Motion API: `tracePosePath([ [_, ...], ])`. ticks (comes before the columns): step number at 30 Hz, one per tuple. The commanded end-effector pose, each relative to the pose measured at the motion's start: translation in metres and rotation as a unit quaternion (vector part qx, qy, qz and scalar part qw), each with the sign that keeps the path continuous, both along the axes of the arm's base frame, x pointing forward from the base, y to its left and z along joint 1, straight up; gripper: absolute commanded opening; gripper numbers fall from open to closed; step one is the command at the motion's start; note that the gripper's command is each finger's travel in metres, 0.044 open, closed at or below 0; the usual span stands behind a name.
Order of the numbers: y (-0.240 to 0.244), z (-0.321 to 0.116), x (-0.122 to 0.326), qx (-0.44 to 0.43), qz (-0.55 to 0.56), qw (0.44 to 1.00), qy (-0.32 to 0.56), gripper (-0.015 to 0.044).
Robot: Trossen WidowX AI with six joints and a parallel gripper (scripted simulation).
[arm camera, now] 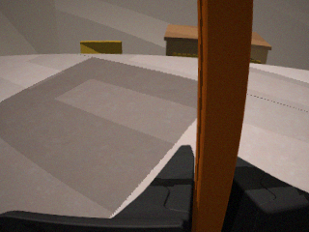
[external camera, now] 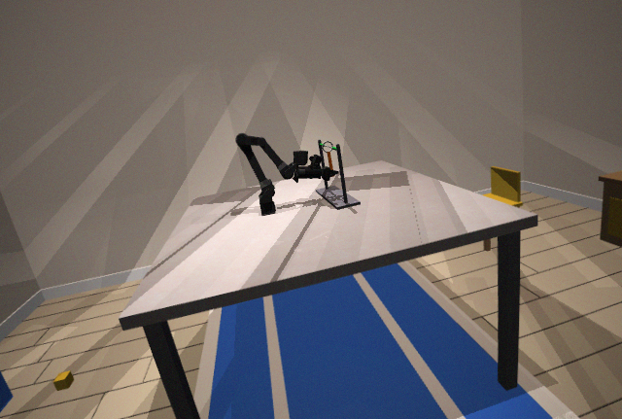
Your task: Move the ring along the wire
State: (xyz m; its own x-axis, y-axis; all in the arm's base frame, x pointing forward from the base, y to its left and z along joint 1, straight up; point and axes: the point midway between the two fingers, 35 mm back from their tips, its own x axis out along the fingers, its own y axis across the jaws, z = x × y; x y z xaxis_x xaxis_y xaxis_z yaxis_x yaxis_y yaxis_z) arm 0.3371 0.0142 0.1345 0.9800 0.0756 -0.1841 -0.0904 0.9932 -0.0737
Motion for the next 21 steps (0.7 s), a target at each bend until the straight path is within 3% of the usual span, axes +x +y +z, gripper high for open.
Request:
tracePosePath([
  [1, 0.004, 0.0, 0.0, 0.008, -0.004, 1.0, -0.001, -0.015],
  [21, 0.031, 0.001, -0.001, 0.039, 0.004, 0.999, 0.002, -0.015],
])
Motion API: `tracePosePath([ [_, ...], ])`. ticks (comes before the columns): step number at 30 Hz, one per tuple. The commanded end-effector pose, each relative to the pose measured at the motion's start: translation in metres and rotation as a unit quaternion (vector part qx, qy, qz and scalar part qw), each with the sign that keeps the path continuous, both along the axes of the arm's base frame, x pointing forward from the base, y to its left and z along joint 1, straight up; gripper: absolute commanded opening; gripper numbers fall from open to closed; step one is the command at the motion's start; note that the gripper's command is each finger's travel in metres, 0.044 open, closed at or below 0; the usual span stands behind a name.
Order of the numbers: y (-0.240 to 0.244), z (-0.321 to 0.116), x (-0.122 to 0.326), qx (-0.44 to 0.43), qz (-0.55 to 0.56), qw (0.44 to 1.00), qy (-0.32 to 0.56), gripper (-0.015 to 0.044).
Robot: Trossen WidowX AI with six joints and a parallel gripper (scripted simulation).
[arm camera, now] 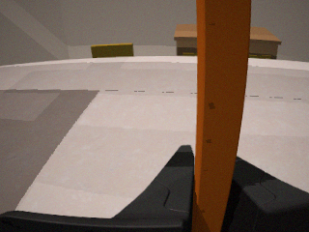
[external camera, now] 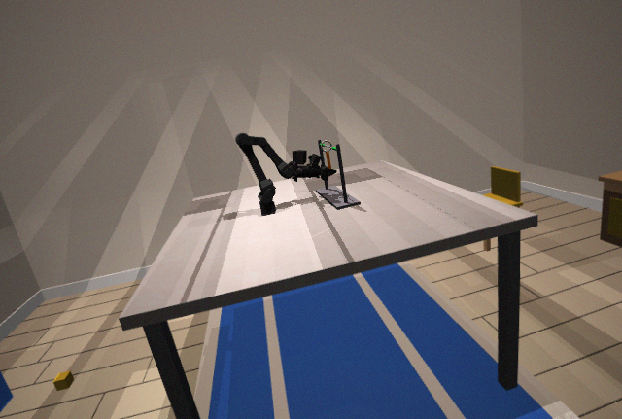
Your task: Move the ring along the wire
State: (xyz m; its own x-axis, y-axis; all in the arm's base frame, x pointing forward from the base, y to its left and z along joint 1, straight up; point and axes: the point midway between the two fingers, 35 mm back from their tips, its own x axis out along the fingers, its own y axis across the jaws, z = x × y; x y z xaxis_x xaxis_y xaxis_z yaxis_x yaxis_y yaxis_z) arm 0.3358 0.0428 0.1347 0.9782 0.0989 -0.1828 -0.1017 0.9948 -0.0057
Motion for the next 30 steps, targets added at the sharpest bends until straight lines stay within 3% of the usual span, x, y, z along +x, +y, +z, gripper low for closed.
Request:
tracePosePath([
  [1, 0.003, 0.0, 0.0, 0.005, -0.001, 1.0, -0.001, -0.015],
  [30, 0.032, 0.001, -0.001, 0.006, 0.013, 1.0, 0.001, -0.015],
])
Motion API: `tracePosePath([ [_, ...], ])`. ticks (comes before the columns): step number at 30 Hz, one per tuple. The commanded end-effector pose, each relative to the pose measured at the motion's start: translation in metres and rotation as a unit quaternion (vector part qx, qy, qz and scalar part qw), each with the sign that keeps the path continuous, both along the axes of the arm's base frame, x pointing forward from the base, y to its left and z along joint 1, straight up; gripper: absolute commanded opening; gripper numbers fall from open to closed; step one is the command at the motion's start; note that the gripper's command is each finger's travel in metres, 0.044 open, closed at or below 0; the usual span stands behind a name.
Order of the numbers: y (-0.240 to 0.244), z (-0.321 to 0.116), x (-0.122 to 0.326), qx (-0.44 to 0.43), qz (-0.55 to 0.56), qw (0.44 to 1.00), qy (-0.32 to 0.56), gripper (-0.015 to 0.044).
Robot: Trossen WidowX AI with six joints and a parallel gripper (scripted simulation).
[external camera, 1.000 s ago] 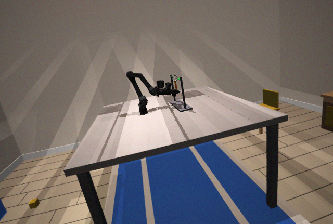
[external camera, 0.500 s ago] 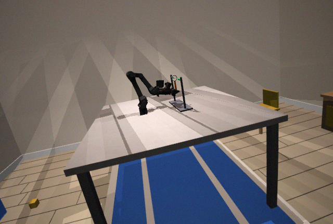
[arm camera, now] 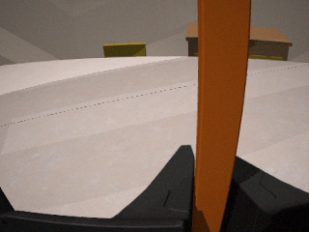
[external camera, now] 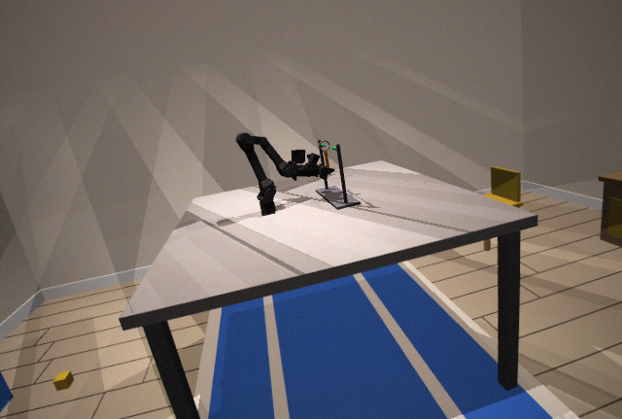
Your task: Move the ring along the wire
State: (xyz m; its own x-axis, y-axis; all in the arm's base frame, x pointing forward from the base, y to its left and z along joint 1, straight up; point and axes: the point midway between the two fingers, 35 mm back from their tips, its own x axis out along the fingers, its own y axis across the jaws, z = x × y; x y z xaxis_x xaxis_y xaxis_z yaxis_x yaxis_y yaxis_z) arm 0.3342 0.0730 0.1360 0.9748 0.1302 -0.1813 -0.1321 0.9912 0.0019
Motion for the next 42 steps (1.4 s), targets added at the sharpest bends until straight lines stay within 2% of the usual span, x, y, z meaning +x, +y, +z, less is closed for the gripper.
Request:
tracePosePath([
  [1, 0.003, -0.001, 0.0, 0.002, -0.002, 1.0, 0.002, -0.015],
  [28, 0.029, -0.001, -0.001, 0.003, 0.011, 1.0, 0.003, -0.015],
  [42, 0.029, -0.017, -0.001, 0.003, 0.011, 1.0, 0.003, -0.015],
])
